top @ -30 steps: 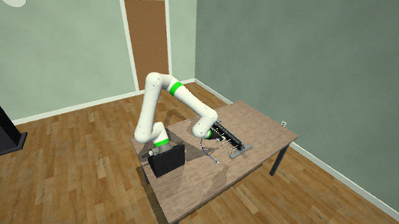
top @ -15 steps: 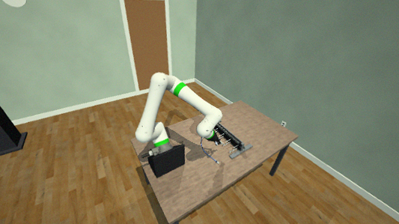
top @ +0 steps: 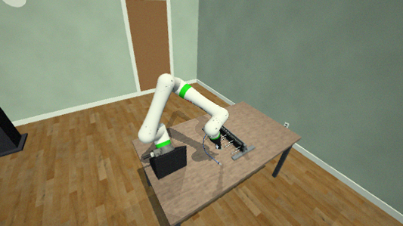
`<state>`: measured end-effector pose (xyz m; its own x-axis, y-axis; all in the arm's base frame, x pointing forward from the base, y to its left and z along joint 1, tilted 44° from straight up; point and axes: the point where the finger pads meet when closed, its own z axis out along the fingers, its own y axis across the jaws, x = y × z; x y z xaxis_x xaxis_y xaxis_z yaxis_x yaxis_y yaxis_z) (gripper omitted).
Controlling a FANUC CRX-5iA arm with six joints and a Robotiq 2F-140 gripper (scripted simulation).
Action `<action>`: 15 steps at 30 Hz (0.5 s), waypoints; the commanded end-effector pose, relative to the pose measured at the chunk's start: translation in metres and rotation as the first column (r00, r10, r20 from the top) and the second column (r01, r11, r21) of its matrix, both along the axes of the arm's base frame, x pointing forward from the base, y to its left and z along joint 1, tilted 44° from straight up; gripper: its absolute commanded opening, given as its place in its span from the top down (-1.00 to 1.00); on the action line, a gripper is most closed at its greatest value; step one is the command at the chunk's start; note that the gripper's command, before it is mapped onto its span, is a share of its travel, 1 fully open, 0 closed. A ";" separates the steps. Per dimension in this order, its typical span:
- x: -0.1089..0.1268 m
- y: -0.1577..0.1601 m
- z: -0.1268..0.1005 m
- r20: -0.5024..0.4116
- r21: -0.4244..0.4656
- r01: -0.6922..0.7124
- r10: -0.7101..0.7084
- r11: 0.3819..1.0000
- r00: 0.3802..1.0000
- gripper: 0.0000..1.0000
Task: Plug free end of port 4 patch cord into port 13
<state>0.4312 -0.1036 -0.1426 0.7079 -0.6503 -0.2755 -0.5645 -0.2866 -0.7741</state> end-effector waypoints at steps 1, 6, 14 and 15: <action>-0.011 0.001 -0.010 -0.159 0.048 0.007 0.001 0.999 0.987 1.00; -0.019 -0.001 -0.018 -0.288 0.067 0.028 -0.008 0.997 0.958 1.00; -0.032 -0.008 -0.029 -0.473 0.065 0.072 -0.032 0.995 0.880 1.00; -0.034 -0.009 -0.031 -0.501 0.062 0.080 -0.038 0.995 0.864 1.00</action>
<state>0.4053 -0.1087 -0.1660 0.5190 -0.6462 -0.5596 -0.8254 -0.2085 -0.5247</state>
